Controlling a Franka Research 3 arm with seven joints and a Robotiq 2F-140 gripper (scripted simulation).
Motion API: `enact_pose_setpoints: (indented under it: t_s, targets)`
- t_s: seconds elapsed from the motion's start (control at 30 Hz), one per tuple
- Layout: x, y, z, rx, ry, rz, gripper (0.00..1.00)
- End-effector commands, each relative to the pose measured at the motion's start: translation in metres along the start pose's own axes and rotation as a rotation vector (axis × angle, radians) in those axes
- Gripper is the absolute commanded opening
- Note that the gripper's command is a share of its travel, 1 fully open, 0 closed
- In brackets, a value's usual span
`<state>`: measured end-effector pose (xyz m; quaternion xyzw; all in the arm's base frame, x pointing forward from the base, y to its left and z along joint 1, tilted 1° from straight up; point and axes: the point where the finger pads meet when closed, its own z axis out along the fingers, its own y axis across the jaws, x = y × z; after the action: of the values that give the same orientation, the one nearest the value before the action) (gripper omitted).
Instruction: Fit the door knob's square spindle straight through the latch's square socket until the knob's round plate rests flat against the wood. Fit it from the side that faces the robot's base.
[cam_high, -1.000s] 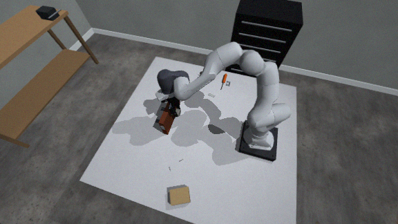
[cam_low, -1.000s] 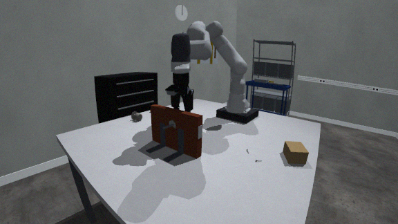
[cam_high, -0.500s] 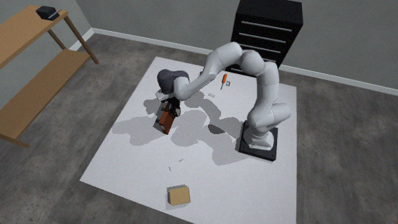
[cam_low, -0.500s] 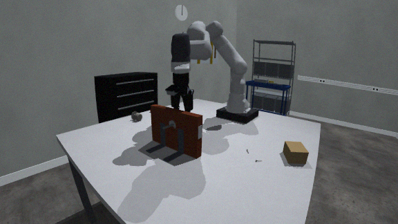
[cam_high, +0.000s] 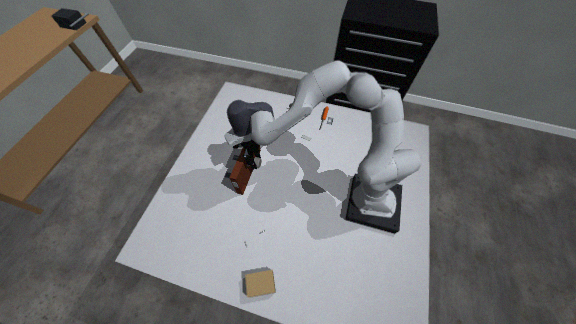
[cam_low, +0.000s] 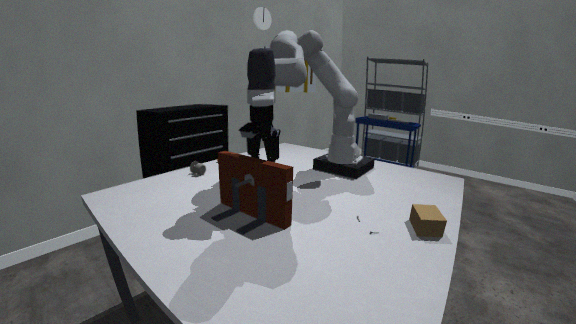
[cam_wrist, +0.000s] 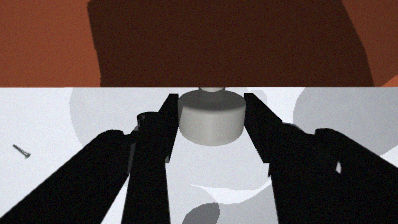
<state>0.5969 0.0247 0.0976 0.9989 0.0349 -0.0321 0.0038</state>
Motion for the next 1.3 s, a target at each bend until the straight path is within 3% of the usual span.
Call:
enact_pose_setpoints:
  t_s: [0.0,0.17,0.2,1.27]
  targets:
    - [0.0019,0.0007,-0.0024,-0.003,0.004,-0.005,0.42]
    - [0.0019,0.0007,-0.0024,-0.003,0.004,-0.005,0.42]
    - [0.0019,0.0007,-0.0024,-0.003,0.004,-0.005,0.57]
    - [0.0019,0.0007,-0.0024,-0.003,0.004,-0.005,0.57]
